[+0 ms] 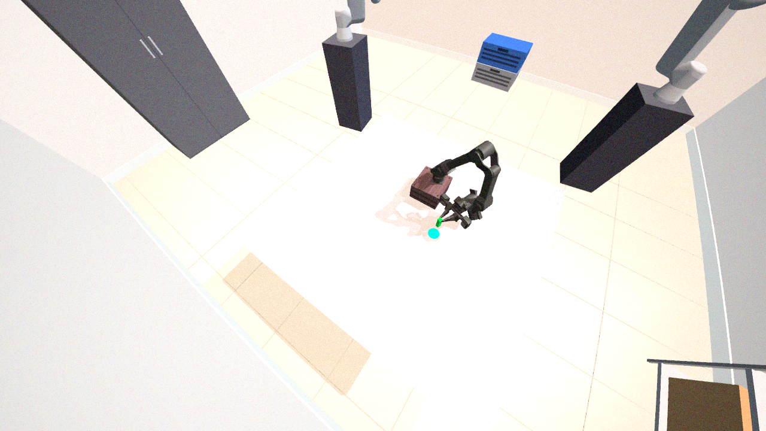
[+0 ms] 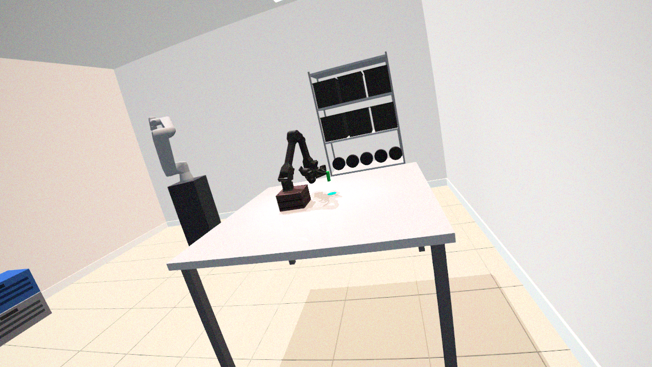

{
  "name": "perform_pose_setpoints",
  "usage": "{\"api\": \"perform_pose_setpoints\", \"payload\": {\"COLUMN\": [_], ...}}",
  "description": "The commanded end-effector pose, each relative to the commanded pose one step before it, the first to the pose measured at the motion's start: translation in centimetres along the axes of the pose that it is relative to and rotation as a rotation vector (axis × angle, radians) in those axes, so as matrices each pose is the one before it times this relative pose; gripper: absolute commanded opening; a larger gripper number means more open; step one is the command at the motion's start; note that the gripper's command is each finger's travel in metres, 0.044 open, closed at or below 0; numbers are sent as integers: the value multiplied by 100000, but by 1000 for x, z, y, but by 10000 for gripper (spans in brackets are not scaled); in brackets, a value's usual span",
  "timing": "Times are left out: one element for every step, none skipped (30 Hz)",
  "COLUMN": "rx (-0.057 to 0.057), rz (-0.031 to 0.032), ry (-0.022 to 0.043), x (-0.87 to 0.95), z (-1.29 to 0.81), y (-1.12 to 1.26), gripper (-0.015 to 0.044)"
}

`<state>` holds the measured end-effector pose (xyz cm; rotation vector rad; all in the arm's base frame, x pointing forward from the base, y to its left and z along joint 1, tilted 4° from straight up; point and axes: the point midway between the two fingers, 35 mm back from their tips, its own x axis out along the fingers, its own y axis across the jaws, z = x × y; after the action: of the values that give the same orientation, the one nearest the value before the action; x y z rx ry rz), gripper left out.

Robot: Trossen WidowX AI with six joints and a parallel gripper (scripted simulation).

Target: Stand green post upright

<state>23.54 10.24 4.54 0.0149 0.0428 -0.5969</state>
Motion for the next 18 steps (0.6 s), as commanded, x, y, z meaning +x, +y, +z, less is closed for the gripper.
{"api": "perform_pose_setpoints", "payload": {"rx": [-185, 190, 190, 189, 189, 189, 189, 188, 188, 188, 187, 155, 93, 31, 0, 0, 7, 21], "rz": [-1971, -338, -327, -314, -302, -289, -276, -263, -250, -236, -223, -173, -99, -32, 0, 0, 17, 50], "ry": [1809, 399, 407, 415, 422, 429, 436, 443, 449, 455, 461, 385, 232, 78, 0, 0, -13, -41], "x": [201, 55, 56, 58, 59, 60, 62, 63, 65, 66, 67, 57, 35, 12, 0, 0, 17, 50], "z": [-1718, -412, -411, -410, -409, -407, -406, -404, -403, -401, -399, -328, -196, -65, 0, 0, -39, -117], "y": [-120, 5, 5, 6, 6, 7, 8, 8, 9, 9, 10, 9, 5, 2, 0, 0, -3, -10], "gripper": [23, 23, 23, 23, 23, 23, 23, 23, 23, 23, 23, 23, 23, 23, 23, 23, 23, 23]}}
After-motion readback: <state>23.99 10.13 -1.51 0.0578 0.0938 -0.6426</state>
